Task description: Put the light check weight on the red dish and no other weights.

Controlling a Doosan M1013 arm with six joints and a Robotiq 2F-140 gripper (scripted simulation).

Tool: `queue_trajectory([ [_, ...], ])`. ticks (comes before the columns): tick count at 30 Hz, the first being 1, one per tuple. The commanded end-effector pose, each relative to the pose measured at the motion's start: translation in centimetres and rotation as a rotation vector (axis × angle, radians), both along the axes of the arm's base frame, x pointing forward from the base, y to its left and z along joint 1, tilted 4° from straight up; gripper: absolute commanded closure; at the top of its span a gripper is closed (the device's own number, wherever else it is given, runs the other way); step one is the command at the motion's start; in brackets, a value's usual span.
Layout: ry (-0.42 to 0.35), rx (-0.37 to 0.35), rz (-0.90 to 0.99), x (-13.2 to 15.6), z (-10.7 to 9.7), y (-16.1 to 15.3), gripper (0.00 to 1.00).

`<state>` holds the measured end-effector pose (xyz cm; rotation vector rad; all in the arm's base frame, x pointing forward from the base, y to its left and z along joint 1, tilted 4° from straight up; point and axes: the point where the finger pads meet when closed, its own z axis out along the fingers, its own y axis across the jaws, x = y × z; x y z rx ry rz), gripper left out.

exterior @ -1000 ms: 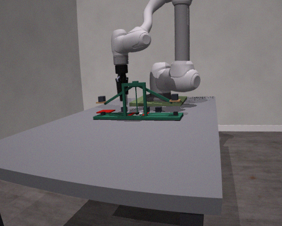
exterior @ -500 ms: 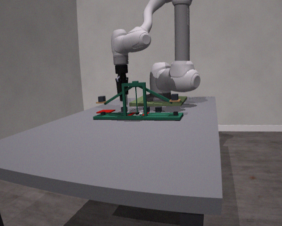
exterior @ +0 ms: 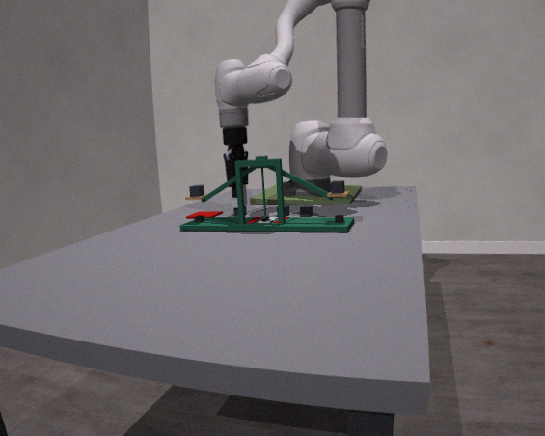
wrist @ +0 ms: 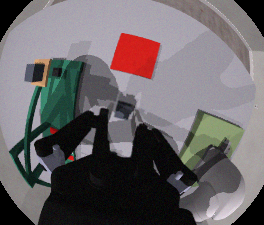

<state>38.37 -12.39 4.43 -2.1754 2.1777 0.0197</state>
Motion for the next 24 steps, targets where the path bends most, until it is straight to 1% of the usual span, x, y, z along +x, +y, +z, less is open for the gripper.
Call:
queue_trajectory([
  [1,0.000,0.000,0.000,0.0,-0.8,0.0,0.65],
  [4,0.000,0.000,0.000,0.1,-1.5,0.1,0.65],
  [6,0.000,0.000,0.000,0.1,-1.5,0.1,0.65],
  [13,0.000,0.000,0.000,0.1,-2.6,0.1,0.65],
  [24,0.000,0.000,0.000,0.1,-2.8,0.2,0.65],
])
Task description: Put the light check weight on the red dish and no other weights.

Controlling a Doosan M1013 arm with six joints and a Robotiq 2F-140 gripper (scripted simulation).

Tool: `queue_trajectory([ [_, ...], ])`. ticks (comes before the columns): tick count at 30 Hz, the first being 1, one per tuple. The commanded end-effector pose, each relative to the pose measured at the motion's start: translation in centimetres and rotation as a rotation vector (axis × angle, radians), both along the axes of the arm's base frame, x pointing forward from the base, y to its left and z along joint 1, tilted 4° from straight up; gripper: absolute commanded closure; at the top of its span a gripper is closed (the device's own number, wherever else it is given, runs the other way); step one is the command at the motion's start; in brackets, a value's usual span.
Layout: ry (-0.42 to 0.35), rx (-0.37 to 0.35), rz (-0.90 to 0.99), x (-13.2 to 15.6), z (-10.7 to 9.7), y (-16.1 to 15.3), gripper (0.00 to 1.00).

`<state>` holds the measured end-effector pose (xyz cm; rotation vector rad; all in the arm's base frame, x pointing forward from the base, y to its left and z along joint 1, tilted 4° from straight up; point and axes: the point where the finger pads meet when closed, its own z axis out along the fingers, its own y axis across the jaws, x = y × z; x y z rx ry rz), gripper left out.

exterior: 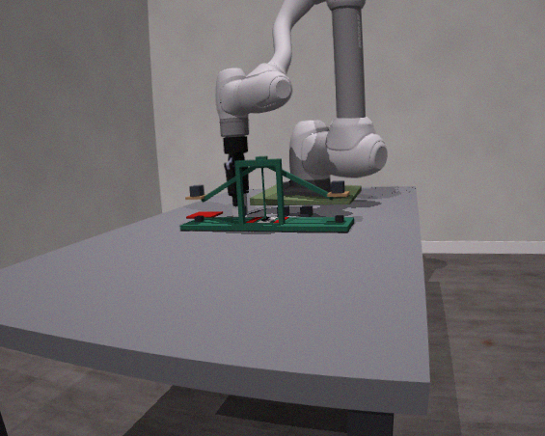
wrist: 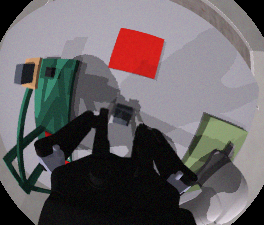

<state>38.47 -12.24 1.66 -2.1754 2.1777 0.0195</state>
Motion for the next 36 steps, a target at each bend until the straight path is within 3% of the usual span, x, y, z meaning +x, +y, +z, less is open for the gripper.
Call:
queue_trajectory([
  [1,0.000,0.000,0.000,0.00,0.00,0.00,0.65],
  [29,0.000,0.000,0.000,0.00,0.00,0.00,0.65],
  [30,0.000,0.000,0.000,0.00,0.00,0.00,0.76],
  [36,0.000,0.000,0.000,0.00,0.00,0.00,0.76],
])
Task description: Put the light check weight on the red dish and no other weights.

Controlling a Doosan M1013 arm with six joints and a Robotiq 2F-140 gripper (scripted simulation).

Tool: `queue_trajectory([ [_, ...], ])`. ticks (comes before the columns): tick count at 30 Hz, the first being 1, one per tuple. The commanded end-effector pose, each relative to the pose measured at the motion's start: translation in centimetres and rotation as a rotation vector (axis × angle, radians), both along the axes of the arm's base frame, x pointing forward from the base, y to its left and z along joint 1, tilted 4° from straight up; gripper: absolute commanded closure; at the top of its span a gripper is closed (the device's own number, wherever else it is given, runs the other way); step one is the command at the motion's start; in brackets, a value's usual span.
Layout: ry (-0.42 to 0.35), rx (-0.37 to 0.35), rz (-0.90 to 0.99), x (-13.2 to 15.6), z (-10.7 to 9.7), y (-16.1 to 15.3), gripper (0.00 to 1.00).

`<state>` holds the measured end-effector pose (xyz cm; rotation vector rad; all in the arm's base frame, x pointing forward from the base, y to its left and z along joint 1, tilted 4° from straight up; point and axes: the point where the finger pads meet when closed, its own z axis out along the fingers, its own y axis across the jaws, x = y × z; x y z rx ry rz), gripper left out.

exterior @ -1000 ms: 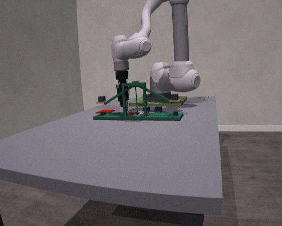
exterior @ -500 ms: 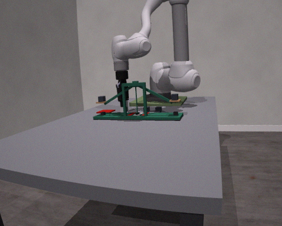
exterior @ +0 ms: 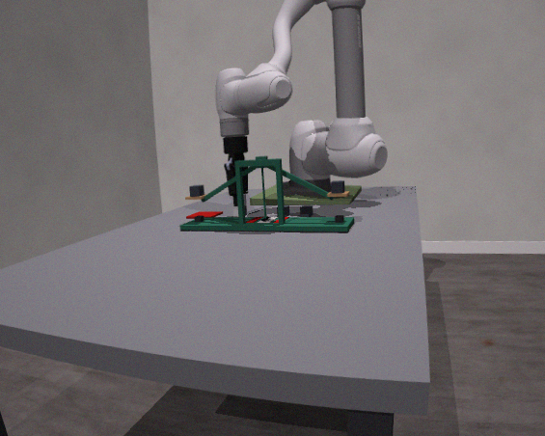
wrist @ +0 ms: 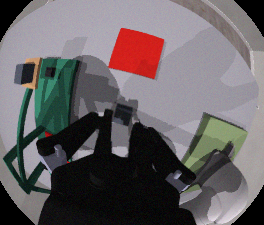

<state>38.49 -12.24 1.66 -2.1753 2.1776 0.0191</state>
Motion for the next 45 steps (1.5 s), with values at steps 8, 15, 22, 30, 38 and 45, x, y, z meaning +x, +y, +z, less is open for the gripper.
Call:
queue_trajectory([
  [8,0.000,0.000,0.000,0.0,0.0,0.0,0.76],
  [15,0.000,0.000,0.000,0.0,0.0,0.0,0.76],
  [22,0.000,0.000,0.000,0.0,0.0,0.0,0.76],
  [30,0.000,0.000,0.000,0.0,0.0,0.0,0.76],
  [38,0.000,0.000,0.000,-0.1,1.8,-0.1,0.76],
  [45,0.000,0.000,0.000,-0.2,5.4,-0.3,0.76],
])
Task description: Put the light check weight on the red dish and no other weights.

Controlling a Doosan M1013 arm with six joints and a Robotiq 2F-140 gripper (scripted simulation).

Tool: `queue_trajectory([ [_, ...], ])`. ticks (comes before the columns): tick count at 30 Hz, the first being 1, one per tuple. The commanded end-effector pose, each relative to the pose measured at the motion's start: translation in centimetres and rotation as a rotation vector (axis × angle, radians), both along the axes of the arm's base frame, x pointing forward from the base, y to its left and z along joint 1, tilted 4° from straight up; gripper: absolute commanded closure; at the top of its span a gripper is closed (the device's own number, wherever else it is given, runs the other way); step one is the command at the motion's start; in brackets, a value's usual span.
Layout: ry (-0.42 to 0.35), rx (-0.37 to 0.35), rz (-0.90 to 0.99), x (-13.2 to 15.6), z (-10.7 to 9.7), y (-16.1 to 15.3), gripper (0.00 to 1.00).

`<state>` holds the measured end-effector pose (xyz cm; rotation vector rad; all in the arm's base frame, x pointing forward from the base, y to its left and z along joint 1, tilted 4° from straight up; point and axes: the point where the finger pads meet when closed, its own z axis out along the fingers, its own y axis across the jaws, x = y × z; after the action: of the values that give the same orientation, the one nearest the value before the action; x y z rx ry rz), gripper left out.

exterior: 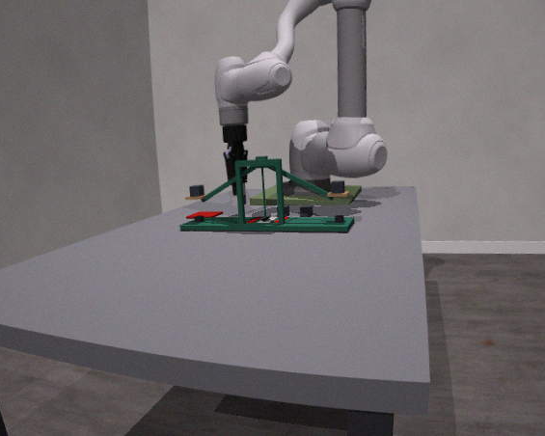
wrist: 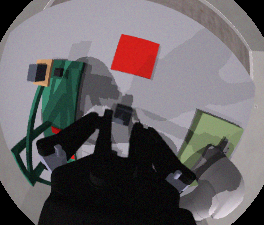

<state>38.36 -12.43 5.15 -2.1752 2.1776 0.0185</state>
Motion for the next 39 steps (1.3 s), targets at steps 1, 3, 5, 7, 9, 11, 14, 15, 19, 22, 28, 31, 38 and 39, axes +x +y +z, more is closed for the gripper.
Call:
queue_trajectory([
  [1,0.000,0.001,0.000,-0.1,2.3,-0.1,0.76],
  [3,0.000,0.001,0.000,-0.1,2.3,-0.1,0.76],
  [5,0.000,0.001,0.000,-0.1,3.0,-0.1,0.76],
  [7,0.000,0.001,0.000,-0.1,3.4,-0.2,0.76],
  [9,0.000,0.001,0.000,-0.1,3.5,-0.2,0.76],
  [11,0.000,0.001,0.000,-0.1,3.5,-0.2,0.76],
  [14,0.000,0.001,0.000,-0.1,3.5,-0.2,0.76],
  [15,0.000,0.001,0.000,-0.1,3.5,-0.2,0.76],
  [19,0.000,0.000,0.004,0.0,3.5,-1.1,0.76],
  [22,0.000,-0.001,0.019,0.6,3.8,-5.0,0.76],
  [28,-0.001,-0.001,0.038,0.7,3.9,-10.0,0.76],
  [31,-0.002,-0.001,0.049,0.5,4.0,-12.7,0.76],
  [38,-0.002,-0.001,0.049,0.5,4.0,-12.7,0.76],
  [39,-0.002,-0.001,0.049,0.5,4.0,-12.7,0.76],
])
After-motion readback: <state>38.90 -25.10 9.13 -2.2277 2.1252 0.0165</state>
